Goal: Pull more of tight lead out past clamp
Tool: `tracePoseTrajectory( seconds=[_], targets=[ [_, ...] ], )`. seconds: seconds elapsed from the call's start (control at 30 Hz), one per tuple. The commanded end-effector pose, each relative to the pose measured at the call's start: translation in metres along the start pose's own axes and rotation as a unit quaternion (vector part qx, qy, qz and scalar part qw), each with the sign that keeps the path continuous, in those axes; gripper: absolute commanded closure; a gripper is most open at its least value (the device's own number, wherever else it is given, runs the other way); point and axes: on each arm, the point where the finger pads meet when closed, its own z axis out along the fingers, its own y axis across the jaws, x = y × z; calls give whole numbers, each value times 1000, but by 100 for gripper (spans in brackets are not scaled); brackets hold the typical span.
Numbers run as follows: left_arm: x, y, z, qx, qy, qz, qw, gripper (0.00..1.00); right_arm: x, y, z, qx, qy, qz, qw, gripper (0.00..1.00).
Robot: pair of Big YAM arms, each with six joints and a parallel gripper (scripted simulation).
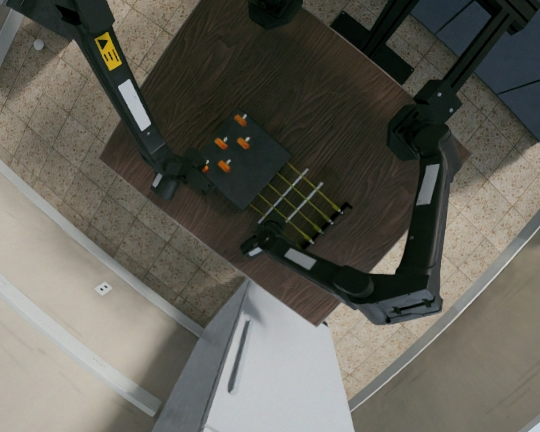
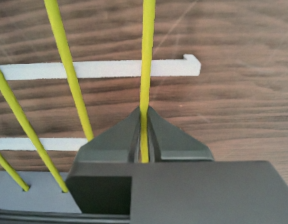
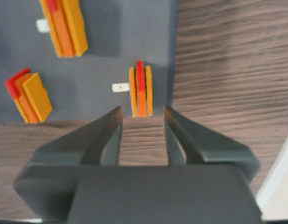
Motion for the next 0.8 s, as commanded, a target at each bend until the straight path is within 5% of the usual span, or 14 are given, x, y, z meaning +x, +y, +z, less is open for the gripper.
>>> tracePoseTrajectory(
  seconds=[0.0,0.37,0.77],
  targets=[
    [0,-5,-5,6,1,-1,1000,100,10,4,12,-24,11,-27,999,65],
    [0,-5,-5,6,1,-1,1000,100,2,-14,-1,0,4,-18,1000,65],
    [0,-5,-5,6,1,-1,1000,100,-5,-19,25,-5,5,-25,1000,65]
  ],
)
